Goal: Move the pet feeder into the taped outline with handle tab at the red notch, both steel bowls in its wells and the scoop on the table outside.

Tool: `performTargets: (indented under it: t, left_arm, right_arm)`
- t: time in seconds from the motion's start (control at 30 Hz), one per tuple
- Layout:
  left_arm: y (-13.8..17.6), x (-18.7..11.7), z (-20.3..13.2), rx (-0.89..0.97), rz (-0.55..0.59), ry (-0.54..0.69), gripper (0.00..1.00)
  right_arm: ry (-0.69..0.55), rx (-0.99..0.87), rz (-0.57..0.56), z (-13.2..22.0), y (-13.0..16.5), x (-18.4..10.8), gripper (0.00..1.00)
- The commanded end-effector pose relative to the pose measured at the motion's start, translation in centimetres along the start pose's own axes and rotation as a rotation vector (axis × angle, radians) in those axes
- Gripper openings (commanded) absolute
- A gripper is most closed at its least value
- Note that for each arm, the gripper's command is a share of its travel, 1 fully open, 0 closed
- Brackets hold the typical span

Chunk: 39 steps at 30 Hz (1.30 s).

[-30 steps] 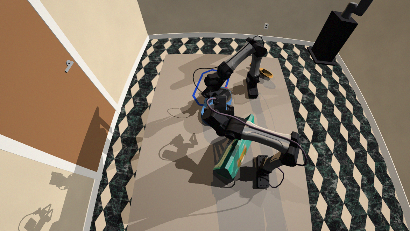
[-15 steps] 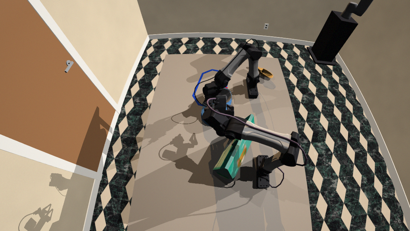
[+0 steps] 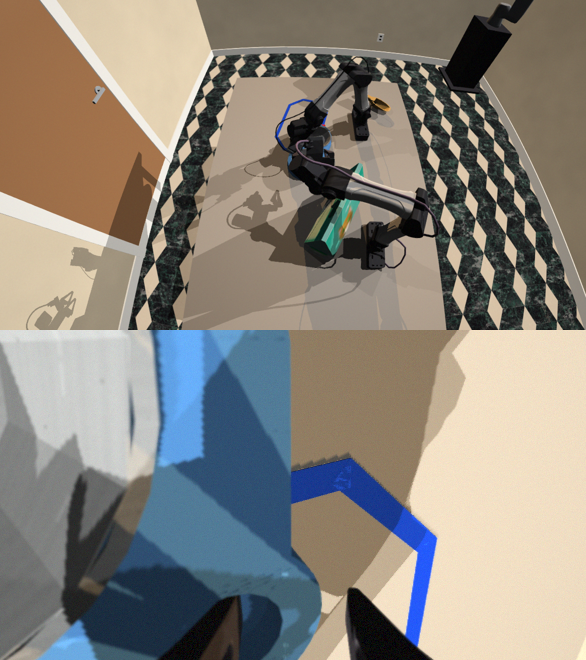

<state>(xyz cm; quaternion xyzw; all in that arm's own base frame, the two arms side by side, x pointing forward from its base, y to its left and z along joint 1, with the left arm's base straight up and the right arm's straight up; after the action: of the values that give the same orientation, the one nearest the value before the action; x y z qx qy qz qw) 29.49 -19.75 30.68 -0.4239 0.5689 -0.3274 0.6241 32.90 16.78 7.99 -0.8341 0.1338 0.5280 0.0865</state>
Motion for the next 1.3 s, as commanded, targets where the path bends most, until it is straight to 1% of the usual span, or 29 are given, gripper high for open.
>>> performTargets:
  t: [0.0,0.33,0.4,0.5,0.73,0.77,0.8,0.83,0.87,0.93,1.27]
  left_arm:
    - [-0.3,-0.2,-0.1,0.012,-0.008,-0.001,1.0]
    - [-0.3,-0.2,-0.1,0.012,-0.008,-0.001,1.0]
    - [-0.3,-0.2,-0.1,0.012,-0.008,-0.001,1.0]
    - [-0.3,-0.2,-0.1,0.012,-0.008,-0.001,1.0]
    - [-0.3,-0.2,-0.1,0.012,-0.008,-0.001,1.0]
    - [-0.3,-0.2,-0.1,0.012,-0.008,-0.001,1.0]
    - [-0.3,-0.2,-0.1,0.012,-0.008,-0.001,1.0]
    - [-0.3,-0.2,-0.1,0.012,-0.008,-0.001,1.0]
    - [-0.3,-0.2,-0.1,0.012,-0.008,-0.001,1.0]
    - [-0.3,-0.2,-0.1,0.012,-0.008,-0.001,1.0]
    - [-0.3,-0.2,-0.1,0.012,-0.008,-0.001,1.0]
  right_arm:
    - [0.023,0.01,-0.006,-1.2,-0.3,0.8,0.37]
    - [0.016,0.009,0.001,-1.1,-0.2,1.0,0.37]
    - [0.015,0.01,0.002,-1.1,-0.2,1.0,0.22]
    - [0.022,0.017,-0.006,-1.2,-0.4,0.9,0.21]
    - [0.014,0.016,0.001,-0.9,-0.4,0.9,0.11]
    - [0.02,0.016,0.007,-1.0,-0.3,0.9,0.0]
    - [0.02,0.016,0.007,-1.0,-0.4,0.9,0.0]
    - [0.02,0.016,0.007,-1.0,-0.4,0.9,0.09]
    - [0.029,0.011,-0.018,-1.0,-0.4,0.4,0.09]
    - [0.018,-0.003,-0.01,-0.2,-0.1,0.5,0.09]
    - [0.018,0.001,-0.009,-0.6,-0.1,0.3,0.09]
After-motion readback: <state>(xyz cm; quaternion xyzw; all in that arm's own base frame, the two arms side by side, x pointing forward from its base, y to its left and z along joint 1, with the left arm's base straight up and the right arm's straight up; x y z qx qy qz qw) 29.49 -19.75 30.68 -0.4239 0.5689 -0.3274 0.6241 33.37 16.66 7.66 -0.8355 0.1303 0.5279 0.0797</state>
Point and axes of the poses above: on each arm, the point where the finger pads meet when closed, its own x axis out along the fingers, its own z axis across the jaws, y = z × x, the point moved 7 cm from there along -x, back along the fingers
